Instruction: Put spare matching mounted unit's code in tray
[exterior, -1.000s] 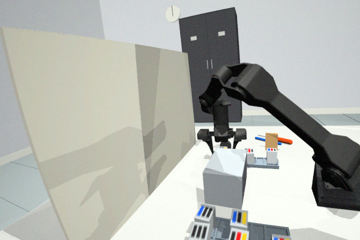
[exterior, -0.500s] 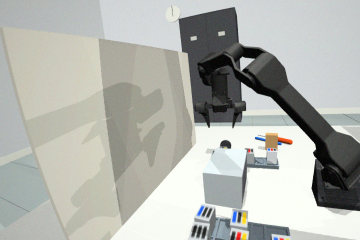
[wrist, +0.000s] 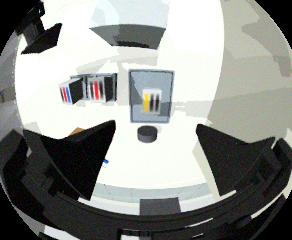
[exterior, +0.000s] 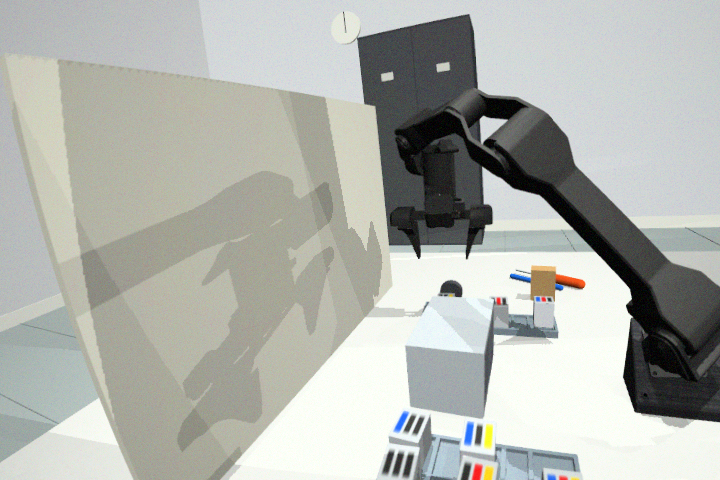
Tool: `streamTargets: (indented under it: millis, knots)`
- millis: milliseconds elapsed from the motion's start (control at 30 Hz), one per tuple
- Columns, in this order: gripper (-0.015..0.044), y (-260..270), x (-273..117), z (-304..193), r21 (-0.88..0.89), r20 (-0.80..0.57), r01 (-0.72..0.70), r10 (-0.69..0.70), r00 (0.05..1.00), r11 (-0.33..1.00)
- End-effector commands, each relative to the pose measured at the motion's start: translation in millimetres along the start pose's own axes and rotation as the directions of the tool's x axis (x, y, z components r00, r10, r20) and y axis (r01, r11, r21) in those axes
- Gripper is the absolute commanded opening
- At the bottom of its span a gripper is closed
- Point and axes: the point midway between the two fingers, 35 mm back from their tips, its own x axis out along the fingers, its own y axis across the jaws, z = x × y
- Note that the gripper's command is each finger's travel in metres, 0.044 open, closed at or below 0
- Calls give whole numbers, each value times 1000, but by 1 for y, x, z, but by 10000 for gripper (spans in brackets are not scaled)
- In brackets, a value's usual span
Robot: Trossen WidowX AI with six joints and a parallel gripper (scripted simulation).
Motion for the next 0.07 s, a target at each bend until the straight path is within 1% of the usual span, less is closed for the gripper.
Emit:
streamTargets:
  millis: [0, 33]
  knots:
    - [440, 0, 0, 0, 2, -1, 2, -2, 1000, 1000]
    - [440, 0, 0, 0, 2, -1, 2, -2, 1000, 1000]
